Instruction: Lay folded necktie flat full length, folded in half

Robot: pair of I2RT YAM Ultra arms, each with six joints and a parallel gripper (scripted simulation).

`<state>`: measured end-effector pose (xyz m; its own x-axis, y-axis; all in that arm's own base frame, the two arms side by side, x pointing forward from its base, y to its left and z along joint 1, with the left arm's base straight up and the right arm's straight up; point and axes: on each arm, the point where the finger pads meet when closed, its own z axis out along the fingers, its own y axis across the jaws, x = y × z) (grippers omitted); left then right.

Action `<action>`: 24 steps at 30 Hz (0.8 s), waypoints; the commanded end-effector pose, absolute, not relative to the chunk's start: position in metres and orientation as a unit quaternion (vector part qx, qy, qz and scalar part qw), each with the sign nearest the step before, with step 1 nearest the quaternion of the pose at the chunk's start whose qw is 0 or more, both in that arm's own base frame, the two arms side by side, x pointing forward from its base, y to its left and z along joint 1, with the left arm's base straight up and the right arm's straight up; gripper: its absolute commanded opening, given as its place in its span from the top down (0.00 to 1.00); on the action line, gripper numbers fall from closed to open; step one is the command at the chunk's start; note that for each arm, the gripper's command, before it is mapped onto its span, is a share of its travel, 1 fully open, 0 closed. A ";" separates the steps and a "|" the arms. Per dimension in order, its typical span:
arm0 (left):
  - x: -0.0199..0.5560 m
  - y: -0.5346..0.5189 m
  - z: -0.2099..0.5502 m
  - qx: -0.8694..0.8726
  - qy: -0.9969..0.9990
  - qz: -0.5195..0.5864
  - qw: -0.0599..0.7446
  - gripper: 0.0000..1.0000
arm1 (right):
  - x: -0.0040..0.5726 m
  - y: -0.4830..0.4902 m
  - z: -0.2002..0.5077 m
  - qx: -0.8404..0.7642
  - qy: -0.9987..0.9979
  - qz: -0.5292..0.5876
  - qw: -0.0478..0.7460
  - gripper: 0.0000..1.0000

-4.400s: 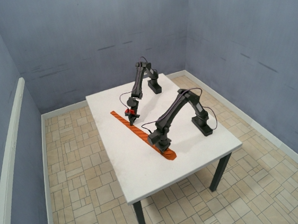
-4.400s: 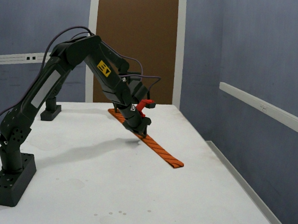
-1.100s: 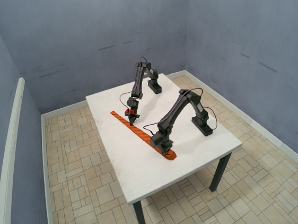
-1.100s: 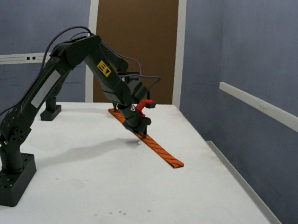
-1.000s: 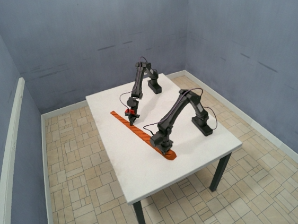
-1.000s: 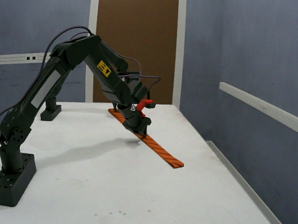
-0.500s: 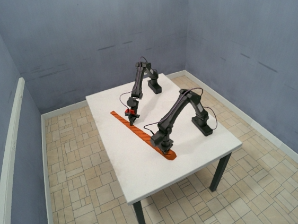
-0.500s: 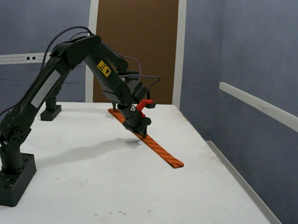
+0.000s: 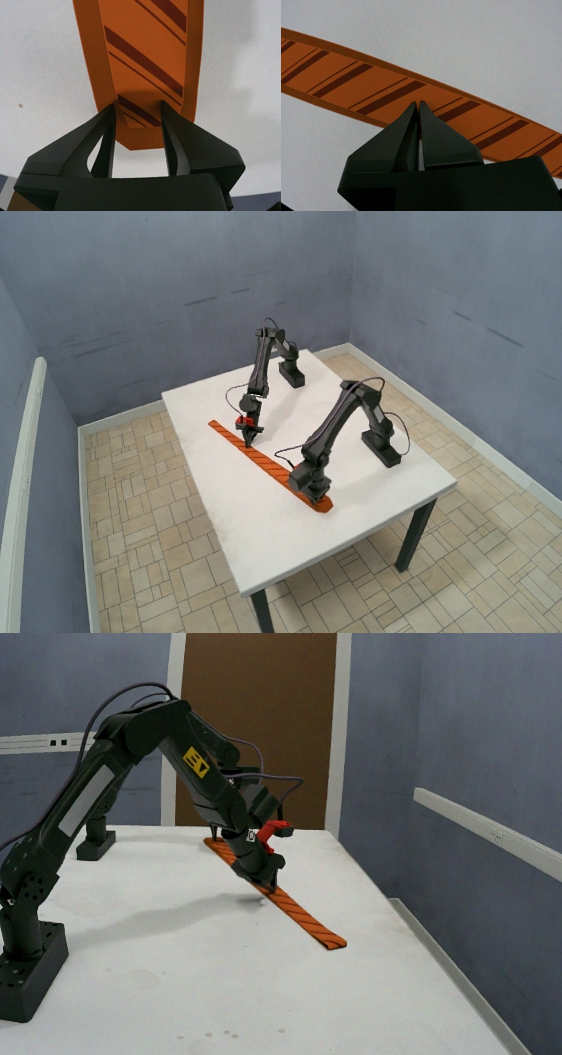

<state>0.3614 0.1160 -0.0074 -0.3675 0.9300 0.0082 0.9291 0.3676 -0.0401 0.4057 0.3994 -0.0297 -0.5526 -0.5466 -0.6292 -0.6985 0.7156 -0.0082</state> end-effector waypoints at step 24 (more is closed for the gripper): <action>0.367 0.117 -0.007 -0.569 -0.822 0.000 0.000 0.62 | 0.406 0.401 -0.027 -0.355 0.870 0.129 0.317 0.96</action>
